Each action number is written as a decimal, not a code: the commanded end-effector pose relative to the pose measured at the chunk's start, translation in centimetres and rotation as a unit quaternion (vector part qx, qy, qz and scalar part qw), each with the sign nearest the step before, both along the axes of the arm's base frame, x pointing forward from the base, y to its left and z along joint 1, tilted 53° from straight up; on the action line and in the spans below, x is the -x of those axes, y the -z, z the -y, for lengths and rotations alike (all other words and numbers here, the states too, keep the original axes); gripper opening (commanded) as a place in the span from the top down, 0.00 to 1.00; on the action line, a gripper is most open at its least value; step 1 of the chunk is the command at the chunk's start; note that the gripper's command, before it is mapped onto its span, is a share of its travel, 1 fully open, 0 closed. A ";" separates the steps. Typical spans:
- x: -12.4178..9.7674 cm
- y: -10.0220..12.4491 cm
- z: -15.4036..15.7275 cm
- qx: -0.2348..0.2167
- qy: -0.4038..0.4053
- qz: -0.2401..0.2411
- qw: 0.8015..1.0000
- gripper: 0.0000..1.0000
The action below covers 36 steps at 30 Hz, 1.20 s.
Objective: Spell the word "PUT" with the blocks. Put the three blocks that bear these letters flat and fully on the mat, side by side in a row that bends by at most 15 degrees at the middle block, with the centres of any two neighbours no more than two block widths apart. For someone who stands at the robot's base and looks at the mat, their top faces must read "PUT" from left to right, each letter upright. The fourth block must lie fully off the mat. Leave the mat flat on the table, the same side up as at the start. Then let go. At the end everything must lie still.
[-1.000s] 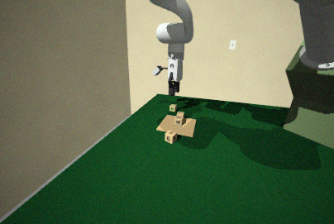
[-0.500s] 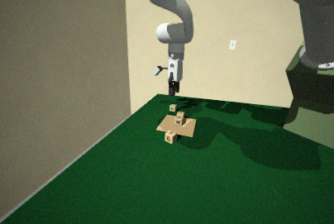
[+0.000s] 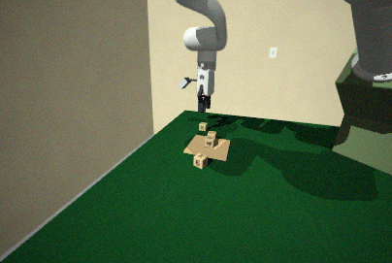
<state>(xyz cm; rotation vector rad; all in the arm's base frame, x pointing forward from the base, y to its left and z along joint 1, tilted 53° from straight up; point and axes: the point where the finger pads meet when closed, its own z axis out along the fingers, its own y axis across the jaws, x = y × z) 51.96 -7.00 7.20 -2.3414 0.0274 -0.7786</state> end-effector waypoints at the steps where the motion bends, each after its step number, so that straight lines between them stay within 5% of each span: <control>1: 0.0 -0.1 0.1 0.001 0.001 0.001 1.000 0.31; 36: -1.8 2.0 -1.8 0.001 0.001 0.001 1.000 0.31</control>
